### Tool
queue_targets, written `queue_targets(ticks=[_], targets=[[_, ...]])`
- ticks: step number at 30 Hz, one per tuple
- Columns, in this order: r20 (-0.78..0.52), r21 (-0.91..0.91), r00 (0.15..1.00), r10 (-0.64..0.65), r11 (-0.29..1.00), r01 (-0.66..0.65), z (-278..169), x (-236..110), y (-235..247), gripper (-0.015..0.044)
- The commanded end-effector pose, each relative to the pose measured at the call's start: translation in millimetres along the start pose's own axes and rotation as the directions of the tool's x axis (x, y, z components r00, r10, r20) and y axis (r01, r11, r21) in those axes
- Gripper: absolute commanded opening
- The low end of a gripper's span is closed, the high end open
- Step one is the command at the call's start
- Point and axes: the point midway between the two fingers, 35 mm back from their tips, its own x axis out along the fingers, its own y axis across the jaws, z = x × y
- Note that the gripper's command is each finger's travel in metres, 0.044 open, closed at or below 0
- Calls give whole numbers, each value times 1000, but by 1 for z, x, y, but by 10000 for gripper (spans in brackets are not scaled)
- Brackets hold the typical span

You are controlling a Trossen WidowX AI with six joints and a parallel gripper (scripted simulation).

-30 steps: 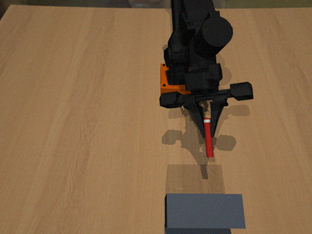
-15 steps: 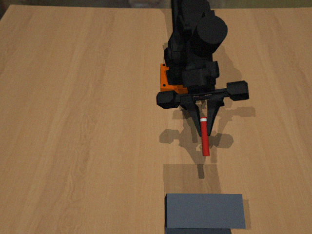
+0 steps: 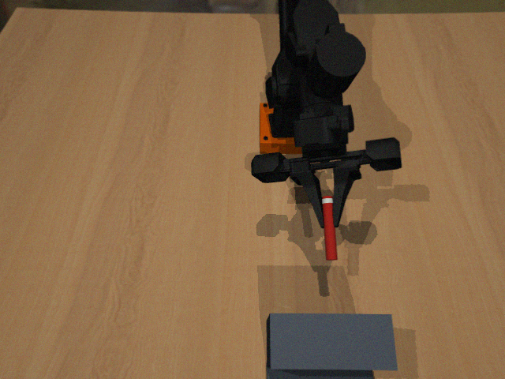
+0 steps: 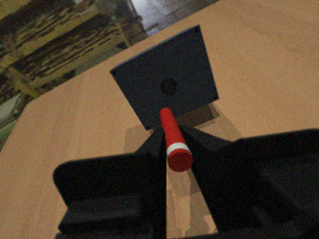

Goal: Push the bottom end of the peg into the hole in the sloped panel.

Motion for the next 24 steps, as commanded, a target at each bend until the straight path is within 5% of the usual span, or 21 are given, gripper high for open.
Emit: queue_targets(ticks=[1,24], targets=[[11,-10,1000,0,1000,0,1,3,-1,0],[60,-35,998,4,999,-2,5,19,-5,0]])
